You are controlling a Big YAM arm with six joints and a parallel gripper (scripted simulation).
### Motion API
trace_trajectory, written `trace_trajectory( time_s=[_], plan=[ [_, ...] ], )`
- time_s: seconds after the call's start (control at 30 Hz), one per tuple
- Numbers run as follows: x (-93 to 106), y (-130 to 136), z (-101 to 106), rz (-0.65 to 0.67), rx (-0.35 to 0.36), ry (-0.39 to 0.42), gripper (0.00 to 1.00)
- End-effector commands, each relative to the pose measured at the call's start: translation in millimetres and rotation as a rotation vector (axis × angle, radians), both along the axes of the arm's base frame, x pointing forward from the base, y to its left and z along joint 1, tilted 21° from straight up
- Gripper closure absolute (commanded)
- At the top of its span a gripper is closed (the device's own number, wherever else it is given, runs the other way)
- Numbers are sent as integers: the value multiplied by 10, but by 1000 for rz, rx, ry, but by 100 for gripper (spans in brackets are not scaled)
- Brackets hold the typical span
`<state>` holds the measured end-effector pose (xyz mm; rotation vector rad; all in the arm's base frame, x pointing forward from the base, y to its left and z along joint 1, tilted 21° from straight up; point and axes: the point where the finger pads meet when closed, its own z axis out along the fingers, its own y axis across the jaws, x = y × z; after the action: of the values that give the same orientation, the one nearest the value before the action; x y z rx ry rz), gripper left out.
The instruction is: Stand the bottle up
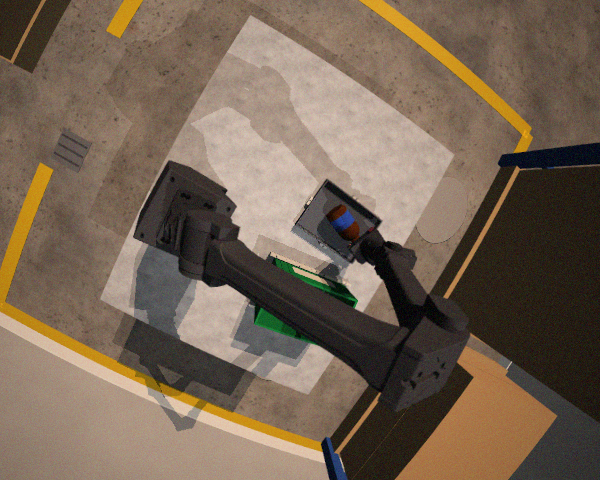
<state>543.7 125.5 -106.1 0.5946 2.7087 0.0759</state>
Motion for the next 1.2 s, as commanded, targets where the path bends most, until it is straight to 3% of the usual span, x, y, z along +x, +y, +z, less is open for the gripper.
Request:
trace_trajectory(
  time_s=[0.0,1.17],
  plan=[
    [21,-58,-101,-1,-2,2,39],
    [138,-51,-138,-3,2,-14,39]
  ],
)
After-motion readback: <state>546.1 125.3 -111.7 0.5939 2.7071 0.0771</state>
